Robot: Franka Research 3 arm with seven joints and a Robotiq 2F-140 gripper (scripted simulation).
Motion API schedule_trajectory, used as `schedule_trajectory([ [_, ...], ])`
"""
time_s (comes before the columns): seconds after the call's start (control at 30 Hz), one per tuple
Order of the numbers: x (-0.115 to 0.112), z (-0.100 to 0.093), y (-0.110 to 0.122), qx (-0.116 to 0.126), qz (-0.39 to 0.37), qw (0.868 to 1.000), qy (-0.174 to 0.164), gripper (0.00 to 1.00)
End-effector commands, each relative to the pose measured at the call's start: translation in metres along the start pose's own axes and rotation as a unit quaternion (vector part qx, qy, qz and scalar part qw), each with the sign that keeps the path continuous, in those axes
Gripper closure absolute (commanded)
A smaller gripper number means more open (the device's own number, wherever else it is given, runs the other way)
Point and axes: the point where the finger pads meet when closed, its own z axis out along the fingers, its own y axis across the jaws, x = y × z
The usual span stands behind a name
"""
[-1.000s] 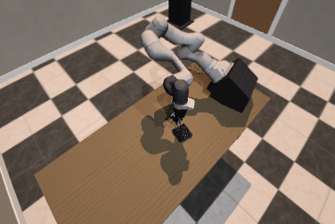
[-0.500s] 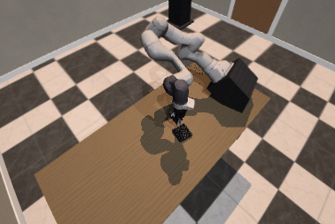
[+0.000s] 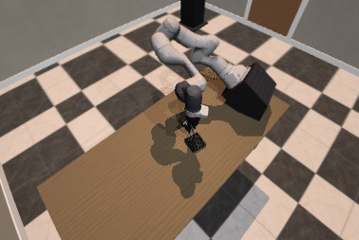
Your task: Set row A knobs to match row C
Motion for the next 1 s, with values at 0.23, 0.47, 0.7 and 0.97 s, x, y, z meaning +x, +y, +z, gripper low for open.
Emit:
schedule_trajectory([
  [0.23, 0.0, 0.009, 0.002, 0.0, -0.001, 1.0, 0.0, 0.88],
  [0.47, 0.0, 0.015, 0.002, 0.0, -0.001, 1.0, 0.0, 0.88],
  [0.7, 0.0, 0.024, 0.002, 0.0, -0.001, 1.0, 0.0, 0.88],
  [0.97, 0.0, 0.032, 0.002, 0.0, -0.001, 1.0, 0.0, 0.88],
])
